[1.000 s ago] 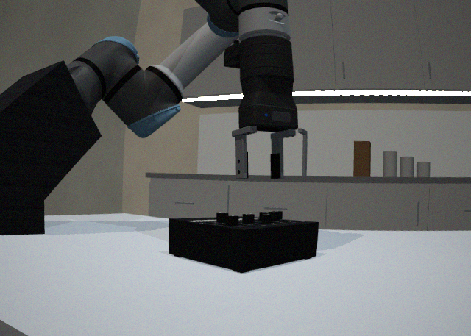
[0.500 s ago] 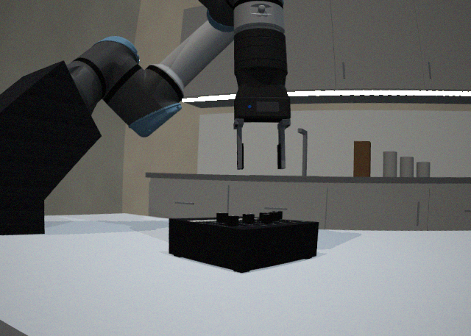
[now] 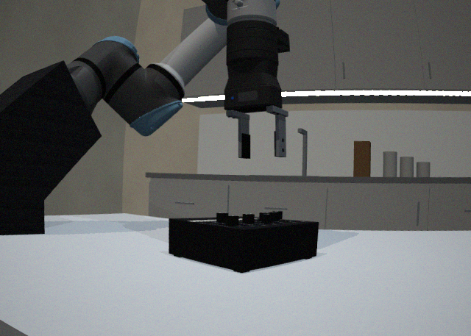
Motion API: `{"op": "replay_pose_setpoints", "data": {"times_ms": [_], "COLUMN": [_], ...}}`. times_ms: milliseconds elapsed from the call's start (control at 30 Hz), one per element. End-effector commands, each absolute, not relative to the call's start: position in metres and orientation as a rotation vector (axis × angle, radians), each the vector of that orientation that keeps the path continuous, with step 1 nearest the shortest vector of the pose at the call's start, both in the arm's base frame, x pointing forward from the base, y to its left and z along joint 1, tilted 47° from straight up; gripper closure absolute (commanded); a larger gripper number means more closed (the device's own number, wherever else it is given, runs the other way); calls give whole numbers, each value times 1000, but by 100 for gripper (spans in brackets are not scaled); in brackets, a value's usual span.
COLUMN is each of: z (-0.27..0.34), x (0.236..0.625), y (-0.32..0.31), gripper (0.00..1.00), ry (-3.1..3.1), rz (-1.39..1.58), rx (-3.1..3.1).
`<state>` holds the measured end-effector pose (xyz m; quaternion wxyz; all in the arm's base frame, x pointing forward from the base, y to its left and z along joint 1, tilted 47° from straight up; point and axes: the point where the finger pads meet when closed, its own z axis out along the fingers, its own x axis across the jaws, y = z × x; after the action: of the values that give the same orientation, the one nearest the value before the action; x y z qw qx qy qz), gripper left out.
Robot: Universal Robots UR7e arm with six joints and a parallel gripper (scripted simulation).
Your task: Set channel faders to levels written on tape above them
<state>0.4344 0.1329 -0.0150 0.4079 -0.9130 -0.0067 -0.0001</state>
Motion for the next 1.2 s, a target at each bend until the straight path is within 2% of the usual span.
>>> {"op": "replay_pose_setpoints", "data": {"times_ms": [0, 733, 1167], "z": [-10, -4, -4], "x": [434, 428, 423], "y": [128, 108, 101], "gripper": [0, 0, 0], "ry": [271, 1190, 1466], "rz": [129, 552, 677], "rx": [-2305, -2067, -1927]}}
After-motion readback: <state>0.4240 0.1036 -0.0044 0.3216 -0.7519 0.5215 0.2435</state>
